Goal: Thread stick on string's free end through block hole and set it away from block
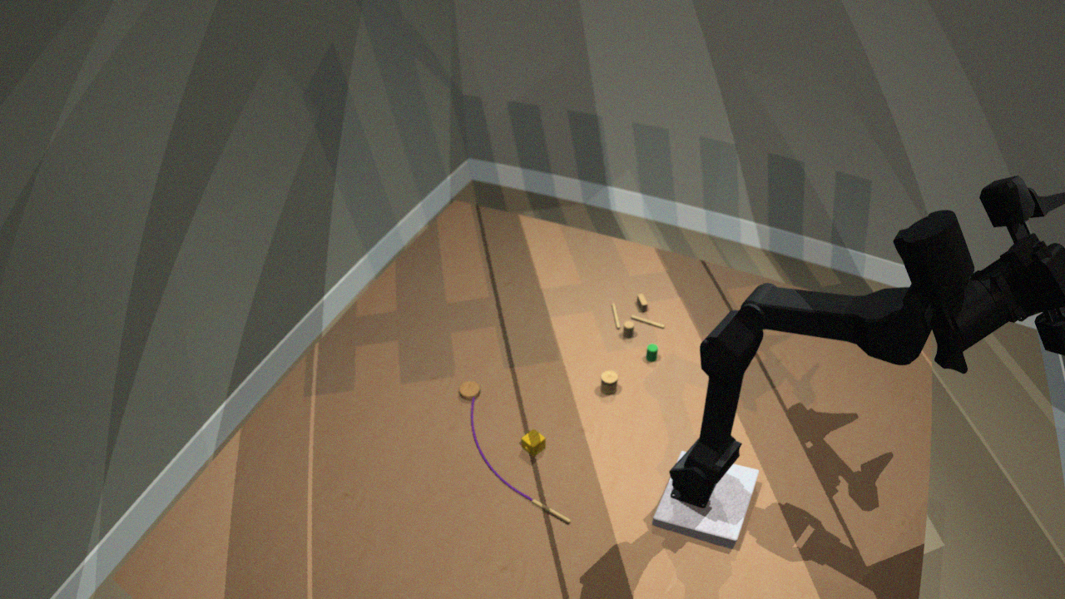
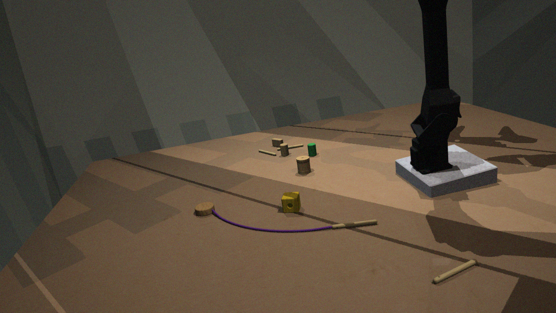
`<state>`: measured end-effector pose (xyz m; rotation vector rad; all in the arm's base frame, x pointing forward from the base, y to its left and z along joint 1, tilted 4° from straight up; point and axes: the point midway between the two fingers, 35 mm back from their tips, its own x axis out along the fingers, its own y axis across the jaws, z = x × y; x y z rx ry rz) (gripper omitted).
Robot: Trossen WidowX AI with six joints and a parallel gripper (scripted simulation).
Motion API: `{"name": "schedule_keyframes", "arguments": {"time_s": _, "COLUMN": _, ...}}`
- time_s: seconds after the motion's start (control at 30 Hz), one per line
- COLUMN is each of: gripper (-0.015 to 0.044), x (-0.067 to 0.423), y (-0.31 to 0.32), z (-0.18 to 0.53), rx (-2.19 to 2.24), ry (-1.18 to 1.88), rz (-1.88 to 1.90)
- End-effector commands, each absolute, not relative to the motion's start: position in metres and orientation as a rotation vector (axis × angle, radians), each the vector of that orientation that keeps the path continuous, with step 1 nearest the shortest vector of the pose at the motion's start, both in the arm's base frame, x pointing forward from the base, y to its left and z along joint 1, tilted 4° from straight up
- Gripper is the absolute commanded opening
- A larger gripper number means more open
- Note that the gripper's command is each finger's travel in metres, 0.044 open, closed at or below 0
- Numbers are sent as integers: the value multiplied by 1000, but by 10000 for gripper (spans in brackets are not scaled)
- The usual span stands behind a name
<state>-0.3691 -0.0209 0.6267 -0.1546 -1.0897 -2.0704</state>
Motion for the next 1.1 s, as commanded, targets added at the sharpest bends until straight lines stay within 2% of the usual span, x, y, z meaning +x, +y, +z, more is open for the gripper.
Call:
{"name": "schedule_keyframes", "arguments": {"time_s": 0.0, "gripper": 426, "x": -369, "y": -21, "z": 627, "rx": -155, "ry": -1090, "rz": -2070}}
{"name": "schedule_keyframes", "arguments": {"time_s": 0.2, "gripper": 440, "x": -377, "y": 9, "z": 618, "rx": -196, "ry": -1090, "rz": -2177}}
{"name": "schedule_keyframes", "arguments": {"time_s": 0.57, "gripper": 440, "x": -376, "y": 175, "z": 563, "rx": -368, "ry": -1014, "rz": -2776}}
{"name": "schedule_keyframes", "arguments": {"time_s": 0.8, "gripper": 440, "x": -335, "y": 278, "z": 521, "rx": -389, "ry": -903, "rz": -3178}}
{"name": "schedule_keyframes", "arguments": {"time_s": 1.07, "gripper": 440, "x": -253, "y": 372, "z": 470, "rx": -278, "ry": -758, "rz": -3610}}
